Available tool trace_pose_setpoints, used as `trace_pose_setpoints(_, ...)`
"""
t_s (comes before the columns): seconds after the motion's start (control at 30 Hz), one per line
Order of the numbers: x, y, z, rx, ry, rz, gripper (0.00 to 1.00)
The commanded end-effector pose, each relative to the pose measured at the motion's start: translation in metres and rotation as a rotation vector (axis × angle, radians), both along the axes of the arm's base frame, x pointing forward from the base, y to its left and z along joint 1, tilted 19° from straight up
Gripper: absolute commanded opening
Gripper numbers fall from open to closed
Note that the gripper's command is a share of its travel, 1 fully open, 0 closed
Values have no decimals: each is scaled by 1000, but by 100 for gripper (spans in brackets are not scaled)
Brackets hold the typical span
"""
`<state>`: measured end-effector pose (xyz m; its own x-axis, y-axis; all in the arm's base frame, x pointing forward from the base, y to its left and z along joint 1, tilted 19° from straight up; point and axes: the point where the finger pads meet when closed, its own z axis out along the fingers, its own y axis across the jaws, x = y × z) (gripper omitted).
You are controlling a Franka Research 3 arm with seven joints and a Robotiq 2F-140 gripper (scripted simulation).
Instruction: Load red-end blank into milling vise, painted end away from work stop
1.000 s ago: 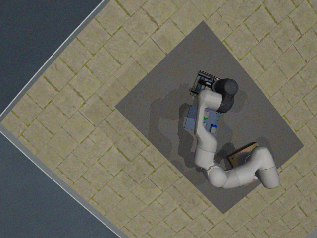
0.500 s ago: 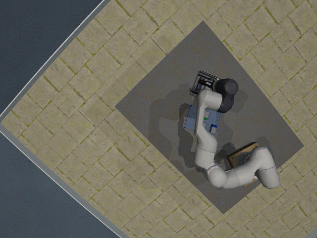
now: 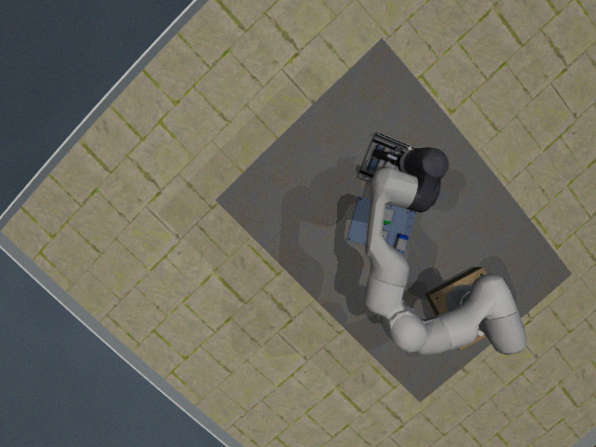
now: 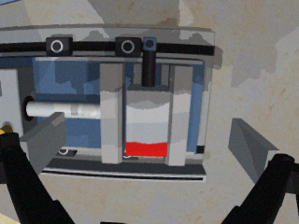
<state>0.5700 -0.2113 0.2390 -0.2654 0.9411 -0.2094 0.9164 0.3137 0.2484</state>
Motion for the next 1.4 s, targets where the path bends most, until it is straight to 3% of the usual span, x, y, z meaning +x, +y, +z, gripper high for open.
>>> trace_pose_setpoints(0.0, -1, 0, 2, 1, 1, 0, 100)
trace_pose_setpoints(1.37, -2, 1, 5, 1, 1, 0, 100)
